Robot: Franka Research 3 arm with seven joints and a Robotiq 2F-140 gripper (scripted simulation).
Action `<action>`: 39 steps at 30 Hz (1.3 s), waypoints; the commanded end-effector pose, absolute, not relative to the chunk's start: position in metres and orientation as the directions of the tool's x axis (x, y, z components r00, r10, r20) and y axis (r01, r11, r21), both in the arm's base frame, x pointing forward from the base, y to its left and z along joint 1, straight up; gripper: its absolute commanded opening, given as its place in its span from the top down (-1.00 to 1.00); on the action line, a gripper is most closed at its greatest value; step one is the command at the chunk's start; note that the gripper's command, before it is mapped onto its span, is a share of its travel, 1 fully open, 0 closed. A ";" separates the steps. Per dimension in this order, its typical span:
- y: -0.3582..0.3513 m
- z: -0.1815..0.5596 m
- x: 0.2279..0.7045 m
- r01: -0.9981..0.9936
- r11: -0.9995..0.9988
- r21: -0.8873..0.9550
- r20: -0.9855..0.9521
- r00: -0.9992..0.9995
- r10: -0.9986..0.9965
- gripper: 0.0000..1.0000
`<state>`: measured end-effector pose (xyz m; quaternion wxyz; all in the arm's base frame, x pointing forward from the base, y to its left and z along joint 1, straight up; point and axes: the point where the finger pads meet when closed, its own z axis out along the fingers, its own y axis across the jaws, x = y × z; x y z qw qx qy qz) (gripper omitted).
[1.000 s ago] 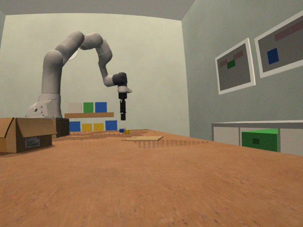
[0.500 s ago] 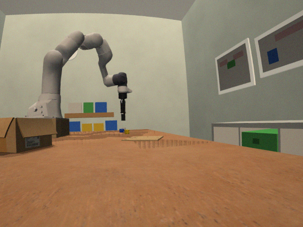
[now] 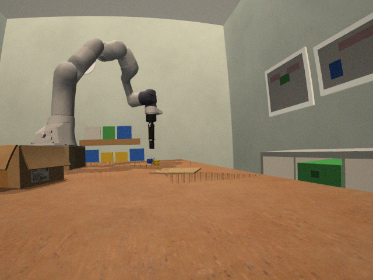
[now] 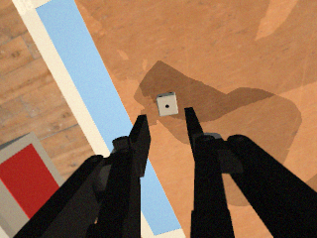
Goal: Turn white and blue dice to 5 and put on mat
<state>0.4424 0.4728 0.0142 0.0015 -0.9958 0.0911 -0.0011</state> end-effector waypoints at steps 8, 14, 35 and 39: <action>0.473 0.011 0.442 -0.173 -0.985 -0.002 0.002 0.985 -0.173 0.36; 0.473 0.005 0.443 -0.173 -0.985 -0.002 0.002 0.985 -0.173 0.36; 0.473 -0.021 0.443 -0.173 -0.985 -0.002 0.002 0.985 -0.173 0.36; 0.473 -0.026 0.443 -0.173 -0.985 -0.002 0.002 0.985 -0.173 0.36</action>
